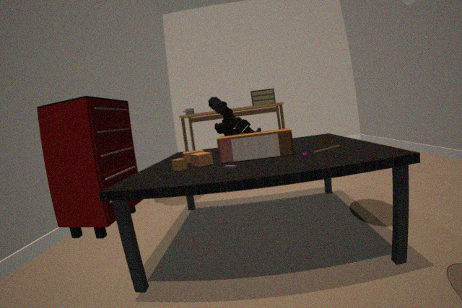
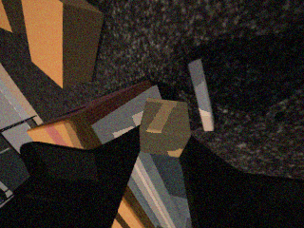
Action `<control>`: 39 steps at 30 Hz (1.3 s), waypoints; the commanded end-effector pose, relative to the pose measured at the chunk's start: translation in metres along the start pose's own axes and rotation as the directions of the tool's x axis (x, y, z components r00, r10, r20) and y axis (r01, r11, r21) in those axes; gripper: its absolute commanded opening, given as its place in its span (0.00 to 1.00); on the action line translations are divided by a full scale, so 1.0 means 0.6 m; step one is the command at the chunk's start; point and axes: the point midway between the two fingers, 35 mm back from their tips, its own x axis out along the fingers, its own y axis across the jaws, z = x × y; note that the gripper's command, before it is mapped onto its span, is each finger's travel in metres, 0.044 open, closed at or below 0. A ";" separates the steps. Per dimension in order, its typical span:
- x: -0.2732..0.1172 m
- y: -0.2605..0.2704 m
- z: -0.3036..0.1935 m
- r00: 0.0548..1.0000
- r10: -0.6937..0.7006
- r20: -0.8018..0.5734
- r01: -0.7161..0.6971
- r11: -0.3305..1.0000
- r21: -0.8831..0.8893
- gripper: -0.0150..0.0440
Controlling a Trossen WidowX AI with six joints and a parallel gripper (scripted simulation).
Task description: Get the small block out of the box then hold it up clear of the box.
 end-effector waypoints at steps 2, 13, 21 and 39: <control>-0.007 0.004 -0.002 1.000 0.001 0.007 0.001 0.978 -0.209 0.25; -0.018 0.003 -0.007 1.000 -0.004 0.023 0.017 0.789 -0.614 0.25; -0.026 0.003 -0.010 0.999 -0.005 0.035 0.032 0.549 -0.835 0.25; -0.046 0.004 -0.015 0.998 0.003 0.065 0.064 -0.159 -0.985 0.25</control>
